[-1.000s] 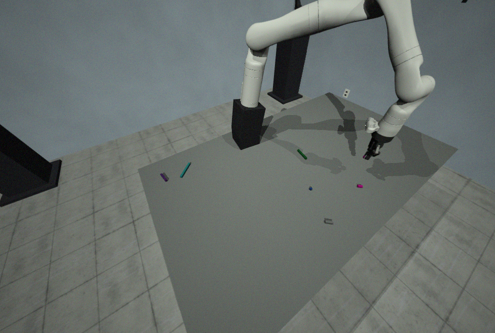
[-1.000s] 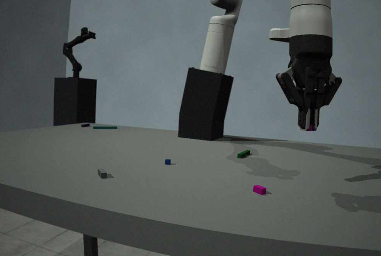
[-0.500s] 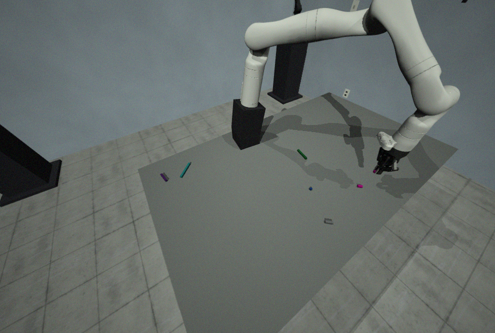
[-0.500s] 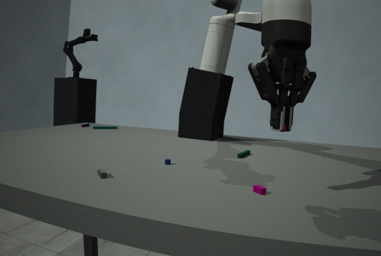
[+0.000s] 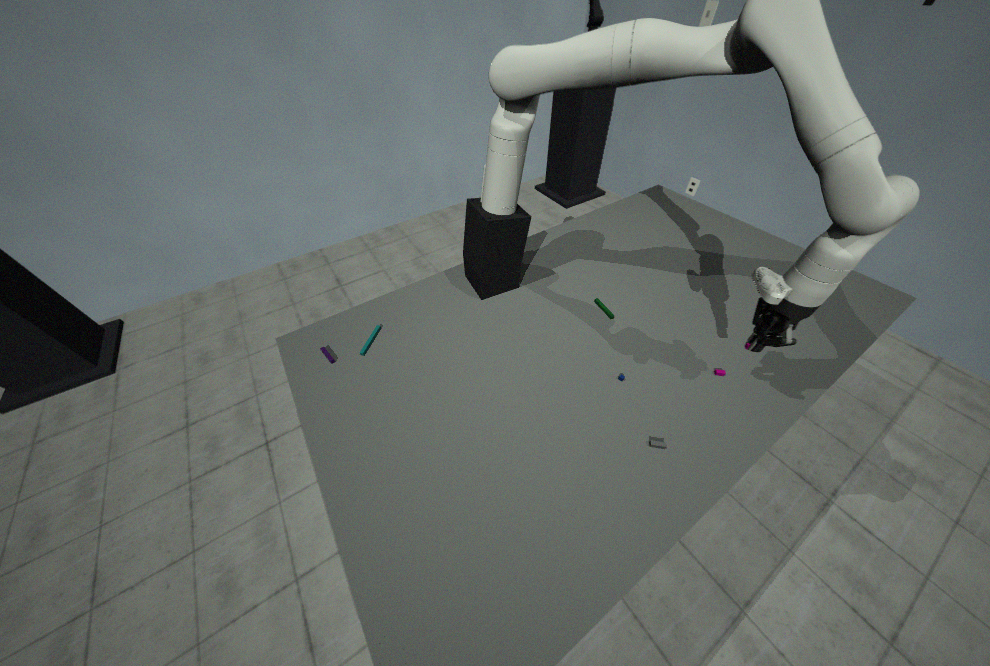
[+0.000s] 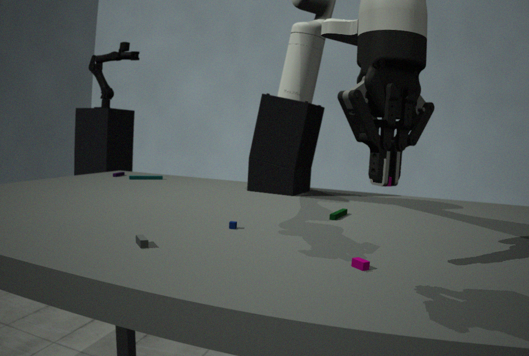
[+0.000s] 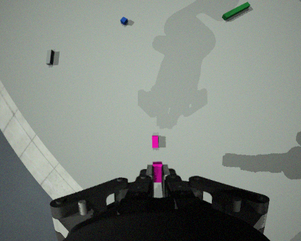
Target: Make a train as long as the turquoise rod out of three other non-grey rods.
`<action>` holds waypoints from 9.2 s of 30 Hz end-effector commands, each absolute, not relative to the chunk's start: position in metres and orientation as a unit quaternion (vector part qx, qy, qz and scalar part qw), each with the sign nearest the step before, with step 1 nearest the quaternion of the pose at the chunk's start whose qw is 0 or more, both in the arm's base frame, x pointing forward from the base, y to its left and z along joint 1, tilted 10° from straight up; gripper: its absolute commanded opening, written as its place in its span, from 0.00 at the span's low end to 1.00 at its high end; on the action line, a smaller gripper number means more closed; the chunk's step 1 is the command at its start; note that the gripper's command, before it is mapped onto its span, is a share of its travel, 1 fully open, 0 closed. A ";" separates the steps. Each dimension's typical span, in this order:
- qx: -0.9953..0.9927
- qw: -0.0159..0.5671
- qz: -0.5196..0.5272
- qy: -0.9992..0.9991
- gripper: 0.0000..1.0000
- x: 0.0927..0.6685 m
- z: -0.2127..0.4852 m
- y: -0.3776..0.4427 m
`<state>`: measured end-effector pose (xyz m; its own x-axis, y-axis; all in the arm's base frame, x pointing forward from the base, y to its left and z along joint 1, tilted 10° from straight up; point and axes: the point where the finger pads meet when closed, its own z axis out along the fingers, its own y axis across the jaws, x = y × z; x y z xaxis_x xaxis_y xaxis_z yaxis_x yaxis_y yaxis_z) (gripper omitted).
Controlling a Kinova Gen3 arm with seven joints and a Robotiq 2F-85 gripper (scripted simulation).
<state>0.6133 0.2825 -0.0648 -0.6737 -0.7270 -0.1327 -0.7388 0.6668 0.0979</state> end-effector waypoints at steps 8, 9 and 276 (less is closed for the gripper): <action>-0.402 0.042 0.072 0.912 0.05 0.615 -0.073 0.284; -0.402 0.042 0.072 0.912 0.05 0.615 -0.076 0.285; -0.366 0.039 0.061 0.928 1.00 0.649 -0.097 0.129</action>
